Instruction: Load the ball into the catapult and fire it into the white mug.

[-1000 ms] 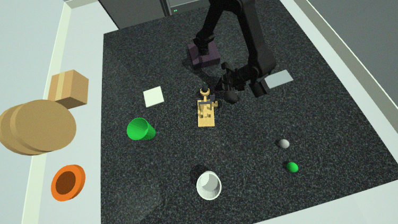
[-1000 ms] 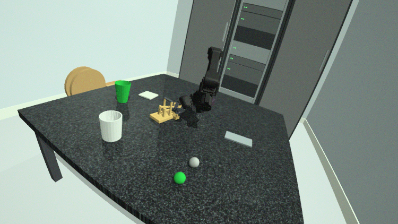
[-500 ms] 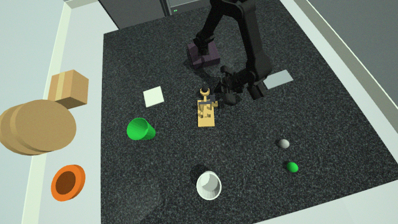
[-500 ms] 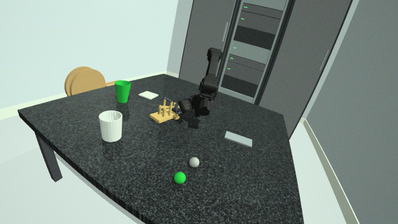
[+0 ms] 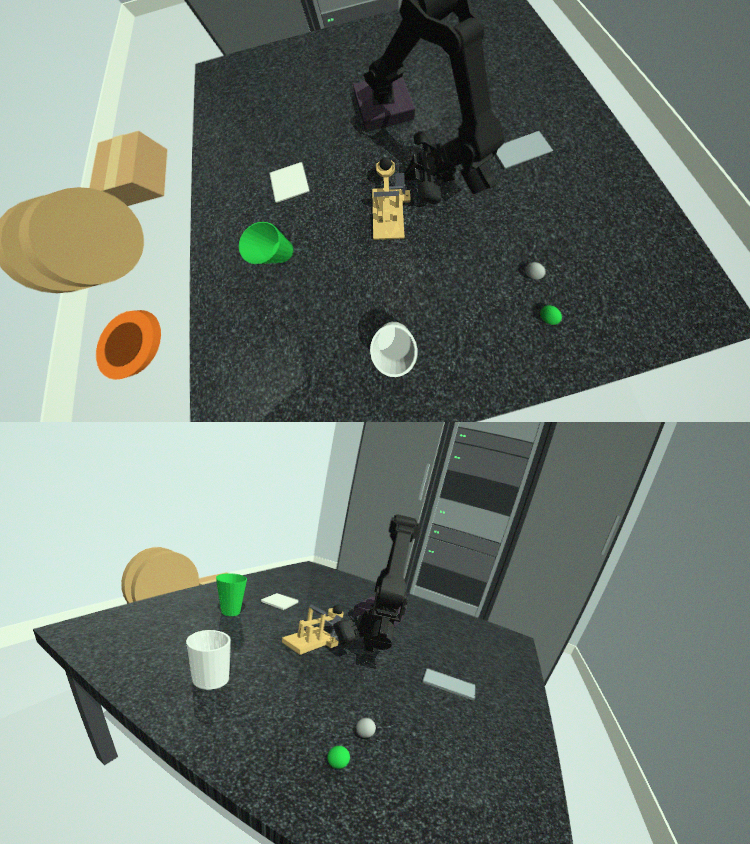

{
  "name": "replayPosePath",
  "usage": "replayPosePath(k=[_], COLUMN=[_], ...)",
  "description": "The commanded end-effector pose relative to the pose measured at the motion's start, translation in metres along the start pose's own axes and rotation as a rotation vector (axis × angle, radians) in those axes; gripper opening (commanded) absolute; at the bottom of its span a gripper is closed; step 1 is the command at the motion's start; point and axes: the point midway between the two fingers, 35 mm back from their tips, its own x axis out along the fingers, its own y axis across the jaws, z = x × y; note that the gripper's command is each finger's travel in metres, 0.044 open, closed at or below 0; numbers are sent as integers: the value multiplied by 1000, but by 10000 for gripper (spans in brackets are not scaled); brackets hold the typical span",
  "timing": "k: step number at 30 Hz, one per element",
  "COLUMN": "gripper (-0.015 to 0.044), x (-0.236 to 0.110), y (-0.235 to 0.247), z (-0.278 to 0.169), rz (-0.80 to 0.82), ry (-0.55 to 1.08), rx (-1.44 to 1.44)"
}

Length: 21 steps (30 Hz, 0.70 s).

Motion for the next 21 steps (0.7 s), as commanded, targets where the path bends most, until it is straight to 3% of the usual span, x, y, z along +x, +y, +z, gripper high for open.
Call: replayPosePath(k=[1,4,10,14,21], gripper=[0,0,0,0,184], x=[8,-4,-108,-119,-113], y=[2,0,0,2,-18], z=[5,2,-33,-38,-31], rz=[4,-2,-49,-54,-63], ry=[10,5,-31,-35,-104], rx=[-12,-15,-50,-54,70])
